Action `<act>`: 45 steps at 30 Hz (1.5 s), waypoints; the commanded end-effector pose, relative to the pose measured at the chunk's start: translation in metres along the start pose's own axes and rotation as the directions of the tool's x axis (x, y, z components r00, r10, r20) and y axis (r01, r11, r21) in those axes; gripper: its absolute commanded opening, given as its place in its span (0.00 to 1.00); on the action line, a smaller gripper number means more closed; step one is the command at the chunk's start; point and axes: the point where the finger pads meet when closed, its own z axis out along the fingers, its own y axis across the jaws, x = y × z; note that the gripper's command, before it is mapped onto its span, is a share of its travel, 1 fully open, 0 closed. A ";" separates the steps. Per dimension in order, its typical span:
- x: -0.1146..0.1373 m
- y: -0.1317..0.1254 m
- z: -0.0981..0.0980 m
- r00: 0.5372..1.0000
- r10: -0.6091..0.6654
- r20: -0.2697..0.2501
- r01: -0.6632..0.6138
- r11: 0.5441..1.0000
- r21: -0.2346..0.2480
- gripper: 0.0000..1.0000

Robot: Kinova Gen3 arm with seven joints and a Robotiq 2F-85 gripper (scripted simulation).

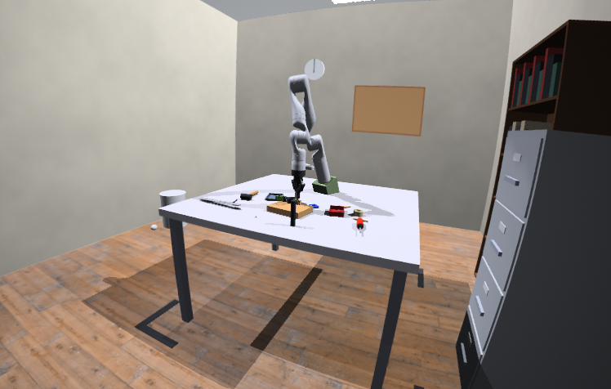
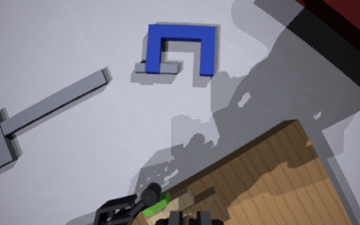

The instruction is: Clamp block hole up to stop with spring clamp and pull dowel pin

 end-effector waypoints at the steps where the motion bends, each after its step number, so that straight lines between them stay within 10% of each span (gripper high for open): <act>1: 0.000 0.001 -0.001 1.000 -0.019 0.001 0.019 1.000 -0.003 0.10; 45: 0.000 0.001 -0.001 0.949 -0.315 0.001 0.315 0.949 -0.002 0.10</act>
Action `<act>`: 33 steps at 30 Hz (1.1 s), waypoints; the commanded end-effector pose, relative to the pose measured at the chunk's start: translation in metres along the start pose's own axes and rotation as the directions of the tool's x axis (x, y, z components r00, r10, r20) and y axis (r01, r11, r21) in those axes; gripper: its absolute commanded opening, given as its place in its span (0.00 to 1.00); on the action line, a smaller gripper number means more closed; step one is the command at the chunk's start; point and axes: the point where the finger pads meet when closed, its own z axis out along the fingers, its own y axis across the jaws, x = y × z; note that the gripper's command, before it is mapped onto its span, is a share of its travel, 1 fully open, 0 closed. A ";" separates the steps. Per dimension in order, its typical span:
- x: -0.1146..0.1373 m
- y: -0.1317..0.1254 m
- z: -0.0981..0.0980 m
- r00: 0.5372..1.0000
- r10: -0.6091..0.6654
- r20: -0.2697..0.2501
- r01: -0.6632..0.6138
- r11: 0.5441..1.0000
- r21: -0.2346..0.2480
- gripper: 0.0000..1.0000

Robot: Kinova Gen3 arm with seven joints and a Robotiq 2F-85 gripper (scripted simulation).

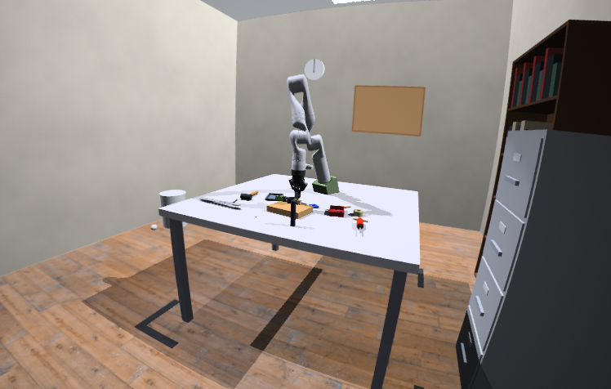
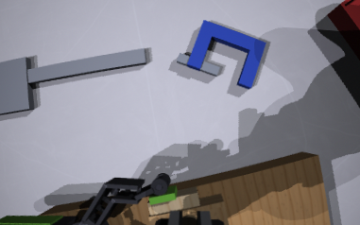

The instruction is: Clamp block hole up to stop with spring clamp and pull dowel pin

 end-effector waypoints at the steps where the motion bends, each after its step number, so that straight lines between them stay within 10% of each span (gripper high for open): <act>1: -0.001 0.001 -0.001 1.000 -0.025 0.001 0.025 1.000 -0.002 0.10; 33: -0.001 0.001 -0.001 0.970 -0.242 0.002 0.242 0.970 -0.002 0.10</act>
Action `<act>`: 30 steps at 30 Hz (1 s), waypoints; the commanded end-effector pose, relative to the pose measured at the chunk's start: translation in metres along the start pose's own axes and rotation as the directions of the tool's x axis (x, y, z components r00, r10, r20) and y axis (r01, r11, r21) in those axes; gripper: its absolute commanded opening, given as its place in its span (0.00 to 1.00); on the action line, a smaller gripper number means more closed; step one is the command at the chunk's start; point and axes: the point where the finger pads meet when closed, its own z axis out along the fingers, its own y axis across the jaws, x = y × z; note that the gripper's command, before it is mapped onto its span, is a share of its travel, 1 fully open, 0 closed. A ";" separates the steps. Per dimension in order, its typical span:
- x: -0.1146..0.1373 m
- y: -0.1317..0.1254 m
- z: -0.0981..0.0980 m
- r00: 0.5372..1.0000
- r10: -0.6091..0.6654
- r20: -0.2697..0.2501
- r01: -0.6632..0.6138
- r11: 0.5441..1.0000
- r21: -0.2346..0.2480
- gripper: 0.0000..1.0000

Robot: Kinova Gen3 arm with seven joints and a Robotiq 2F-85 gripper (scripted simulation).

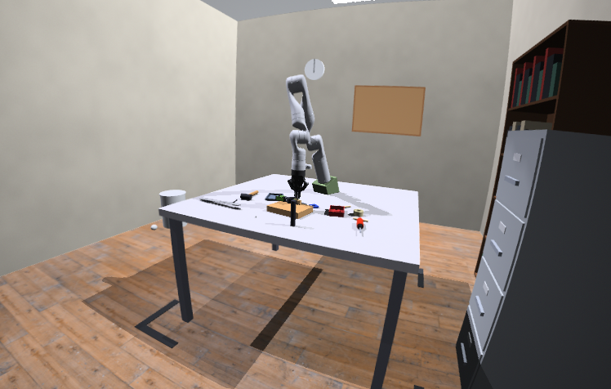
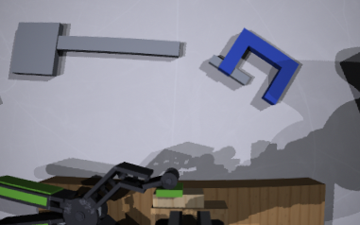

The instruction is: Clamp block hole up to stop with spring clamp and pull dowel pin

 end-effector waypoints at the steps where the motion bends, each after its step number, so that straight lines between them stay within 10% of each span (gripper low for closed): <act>1: -0.001 0.001 -0.001 1.000 -0.026 0.001 0.026 1.000 -0.002 0.10; 30: -0.001 0.001 -0.001 0.974 -0.225 0.002 0.225 0.974 -0.002 0.10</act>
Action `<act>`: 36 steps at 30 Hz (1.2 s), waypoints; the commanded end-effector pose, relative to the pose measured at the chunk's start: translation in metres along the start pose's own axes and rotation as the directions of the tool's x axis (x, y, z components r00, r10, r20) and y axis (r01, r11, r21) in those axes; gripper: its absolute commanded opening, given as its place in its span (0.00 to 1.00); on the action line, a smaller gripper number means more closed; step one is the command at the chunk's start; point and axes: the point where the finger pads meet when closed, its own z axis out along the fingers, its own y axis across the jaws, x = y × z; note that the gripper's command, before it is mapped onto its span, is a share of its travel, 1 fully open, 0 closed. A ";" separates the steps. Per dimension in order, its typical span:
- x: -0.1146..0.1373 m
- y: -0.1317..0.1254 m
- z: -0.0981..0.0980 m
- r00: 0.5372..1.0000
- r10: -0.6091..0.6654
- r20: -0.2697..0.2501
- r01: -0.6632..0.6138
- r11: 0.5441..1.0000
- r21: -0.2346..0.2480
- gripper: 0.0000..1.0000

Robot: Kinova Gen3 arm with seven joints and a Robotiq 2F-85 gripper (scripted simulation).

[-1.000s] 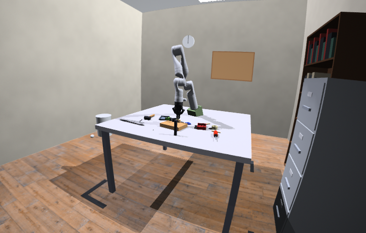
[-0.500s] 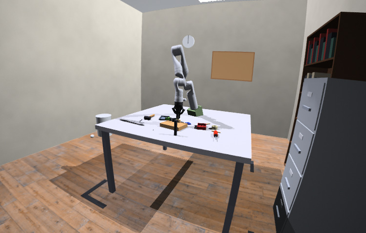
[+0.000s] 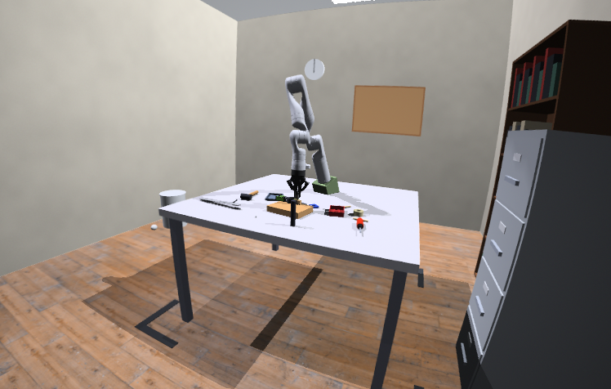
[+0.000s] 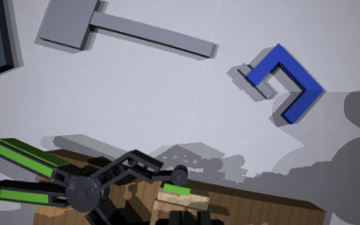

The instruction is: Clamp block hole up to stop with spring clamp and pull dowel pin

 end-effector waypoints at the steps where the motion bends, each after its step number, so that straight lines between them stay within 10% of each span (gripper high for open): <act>1: 0.000 0.001 -0.001 1.000 -0.027 0.001 0.027 1.000 -0.002 0.10; 36: 0.000 0.001 -0.001 0.960 -0.279 0.002 0.279 0.960 -0.001 0.10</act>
